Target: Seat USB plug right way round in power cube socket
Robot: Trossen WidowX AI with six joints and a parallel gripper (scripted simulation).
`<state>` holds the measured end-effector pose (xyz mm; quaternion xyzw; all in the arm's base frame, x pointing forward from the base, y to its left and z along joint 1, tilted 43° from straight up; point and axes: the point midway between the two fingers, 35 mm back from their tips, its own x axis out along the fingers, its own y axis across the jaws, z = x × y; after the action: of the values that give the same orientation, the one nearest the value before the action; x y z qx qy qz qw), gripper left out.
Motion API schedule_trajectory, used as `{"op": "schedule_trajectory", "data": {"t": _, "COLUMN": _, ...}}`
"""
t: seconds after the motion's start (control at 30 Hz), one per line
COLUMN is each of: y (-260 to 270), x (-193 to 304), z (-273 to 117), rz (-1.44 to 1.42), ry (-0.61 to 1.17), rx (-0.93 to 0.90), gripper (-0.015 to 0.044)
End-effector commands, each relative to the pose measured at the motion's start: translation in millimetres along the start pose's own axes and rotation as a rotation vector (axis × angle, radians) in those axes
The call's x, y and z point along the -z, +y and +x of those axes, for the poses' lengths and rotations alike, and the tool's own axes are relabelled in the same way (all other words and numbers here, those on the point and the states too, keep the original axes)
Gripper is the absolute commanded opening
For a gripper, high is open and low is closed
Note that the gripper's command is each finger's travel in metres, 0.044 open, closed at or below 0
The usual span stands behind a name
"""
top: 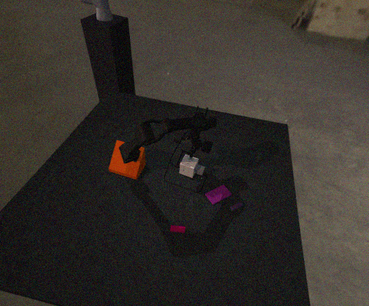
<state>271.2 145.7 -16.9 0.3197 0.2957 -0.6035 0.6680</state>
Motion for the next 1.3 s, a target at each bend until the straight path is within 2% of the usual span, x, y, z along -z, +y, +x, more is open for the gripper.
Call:
{"op": "schedule_trajectory", "data": {"t": 0.0, "y": -0.4, "x": -0.2, "z": 0.3, "rz": -0.005, "ry": 0.003, "rx": 0.000, "gripper": 0.0000}}
{"op": "schedule_trajectory", "data": {"t": 1.27, "y": -0.4, "x": -0.5, "z": 4.8, "rz": -0.005, "ry": 0.003, "rx": 0.000, "gripper": 0.0000}}
